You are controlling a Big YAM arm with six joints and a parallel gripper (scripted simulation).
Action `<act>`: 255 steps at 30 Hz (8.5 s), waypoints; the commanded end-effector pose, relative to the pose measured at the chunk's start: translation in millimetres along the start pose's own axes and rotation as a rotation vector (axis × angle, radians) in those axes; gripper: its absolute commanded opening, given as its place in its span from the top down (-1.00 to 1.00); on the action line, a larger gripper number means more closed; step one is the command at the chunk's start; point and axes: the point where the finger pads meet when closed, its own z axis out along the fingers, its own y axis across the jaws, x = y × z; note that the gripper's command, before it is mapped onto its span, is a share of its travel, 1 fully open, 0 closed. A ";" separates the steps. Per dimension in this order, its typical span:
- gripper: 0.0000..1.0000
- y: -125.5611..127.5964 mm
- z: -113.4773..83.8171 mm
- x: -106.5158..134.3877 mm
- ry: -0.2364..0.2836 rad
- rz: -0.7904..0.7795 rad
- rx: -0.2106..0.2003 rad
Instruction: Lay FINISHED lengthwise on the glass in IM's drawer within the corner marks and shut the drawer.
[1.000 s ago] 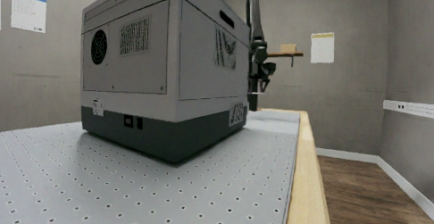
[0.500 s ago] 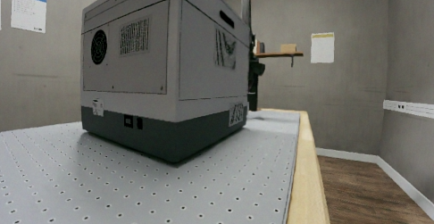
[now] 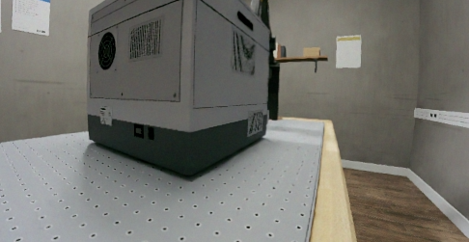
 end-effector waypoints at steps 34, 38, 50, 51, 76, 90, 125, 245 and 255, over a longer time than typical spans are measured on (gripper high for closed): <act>-0.56 -28.3 6.6 33.1 -0.006 -0.046 -0.009; -0.56 -33.0 9.2 32.4 -0.006 -0.046 -0.009; -0.56 -46.1 16.4 30.6 -0.007 -0.047 -0.008; -0.56 -46.1 16.4 30.6 -0.007 -0.047 -0.008; -0.56 -73.1 30.9 27.8 -0.007 -0.045 -0.007; -0.56 -79.8 39.0 26.9 -0.008 -0.043 0.001; -0.56 -99.3 74.6 26.2 -0.006 -0.041 -0.006; -0.56 -106.4 101.9 26.0 -0.006 -0.044 0.014; -0.56 -106.4 101.9 26.0 -0.006 -0.044 0.014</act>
